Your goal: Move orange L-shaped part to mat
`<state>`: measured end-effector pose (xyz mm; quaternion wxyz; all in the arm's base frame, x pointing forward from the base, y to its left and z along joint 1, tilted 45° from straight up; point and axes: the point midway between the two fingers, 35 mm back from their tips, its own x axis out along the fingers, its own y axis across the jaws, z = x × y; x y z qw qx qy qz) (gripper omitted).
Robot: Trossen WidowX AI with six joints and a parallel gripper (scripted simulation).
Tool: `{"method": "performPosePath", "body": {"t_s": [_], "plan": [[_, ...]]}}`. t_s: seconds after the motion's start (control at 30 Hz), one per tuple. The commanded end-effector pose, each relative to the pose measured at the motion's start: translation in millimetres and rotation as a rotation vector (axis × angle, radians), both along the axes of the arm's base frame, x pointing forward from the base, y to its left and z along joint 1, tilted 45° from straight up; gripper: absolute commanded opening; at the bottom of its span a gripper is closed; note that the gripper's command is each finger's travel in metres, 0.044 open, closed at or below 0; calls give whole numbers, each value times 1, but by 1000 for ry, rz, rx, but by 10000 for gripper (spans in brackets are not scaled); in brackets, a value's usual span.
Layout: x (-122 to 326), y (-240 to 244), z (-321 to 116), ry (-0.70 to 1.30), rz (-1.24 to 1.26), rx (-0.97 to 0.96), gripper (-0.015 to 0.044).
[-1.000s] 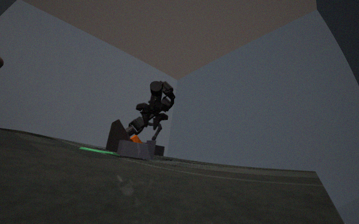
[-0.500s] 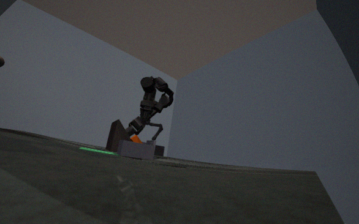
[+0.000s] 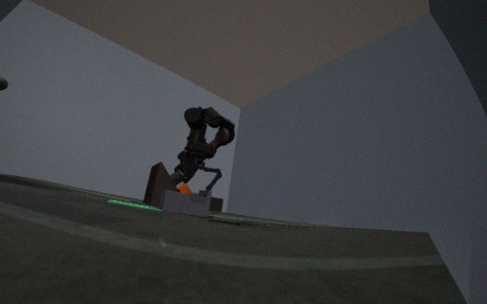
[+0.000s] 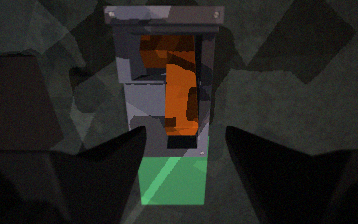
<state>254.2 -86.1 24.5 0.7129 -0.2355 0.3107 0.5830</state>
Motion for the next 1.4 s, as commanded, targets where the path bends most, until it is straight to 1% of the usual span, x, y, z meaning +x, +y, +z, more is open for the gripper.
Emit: {"method": "performPosePath", "body": {"t_s": [0.0,1.1,1.27,1.37], "plan": [[0,7,-7,3,1,6,280],[6,41,-41,2,1,8,280],[6,38,-39,-1,3,3,149],[6,38,-39,-1,3,3,129]]}}
